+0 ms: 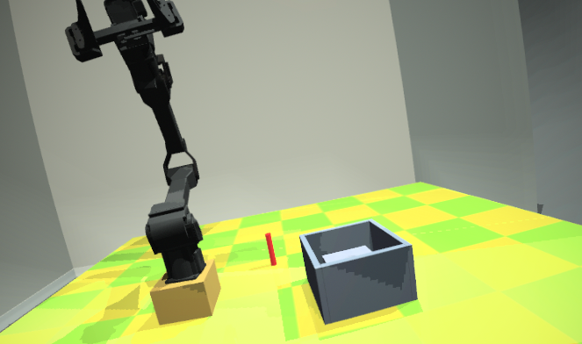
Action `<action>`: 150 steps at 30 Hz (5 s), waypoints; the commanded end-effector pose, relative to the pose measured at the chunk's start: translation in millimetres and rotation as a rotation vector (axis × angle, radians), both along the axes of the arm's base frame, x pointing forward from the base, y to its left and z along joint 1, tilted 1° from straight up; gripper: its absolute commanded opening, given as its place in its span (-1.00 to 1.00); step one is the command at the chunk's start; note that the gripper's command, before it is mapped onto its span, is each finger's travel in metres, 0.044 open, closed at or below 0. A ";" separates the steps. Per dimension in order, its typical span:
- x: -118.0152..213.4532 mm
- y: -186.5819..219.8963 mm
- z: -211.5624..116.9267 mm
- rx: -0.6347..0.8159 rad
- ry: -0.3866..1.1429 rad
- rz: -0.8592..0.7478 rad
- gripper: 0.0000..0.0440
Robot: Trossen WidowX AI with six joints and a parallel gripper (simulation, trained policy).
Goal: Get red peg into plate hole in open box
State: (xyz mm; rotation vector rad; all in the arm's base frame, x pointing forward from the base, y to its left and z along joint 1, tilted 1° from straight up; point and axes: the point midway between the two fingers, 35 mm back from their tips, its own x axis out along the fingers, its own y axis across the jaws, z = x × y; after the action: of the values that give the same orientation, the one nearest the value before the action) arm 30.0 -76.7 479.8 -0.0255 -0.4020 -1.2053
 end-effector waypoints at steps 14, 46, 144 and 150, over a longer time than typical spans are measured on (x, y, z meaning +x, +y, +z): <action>48.4 -49.6 -92.1 0.492 0.024 0.251 1.00; 143.3 30.1 -259.4 1.313 0.492 0.490 1.00; 193.9 173.1 -408.4 1.414 0.948 0.459 -1.00; 214.7 160.4 -390.7 1.394 0.917 0.458 -1.00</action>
State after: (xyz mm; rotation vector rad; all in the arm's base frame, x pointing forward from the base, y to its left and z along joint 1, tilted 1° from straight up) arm 237.7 88.8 83.6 0.6620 1.2186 -0.6884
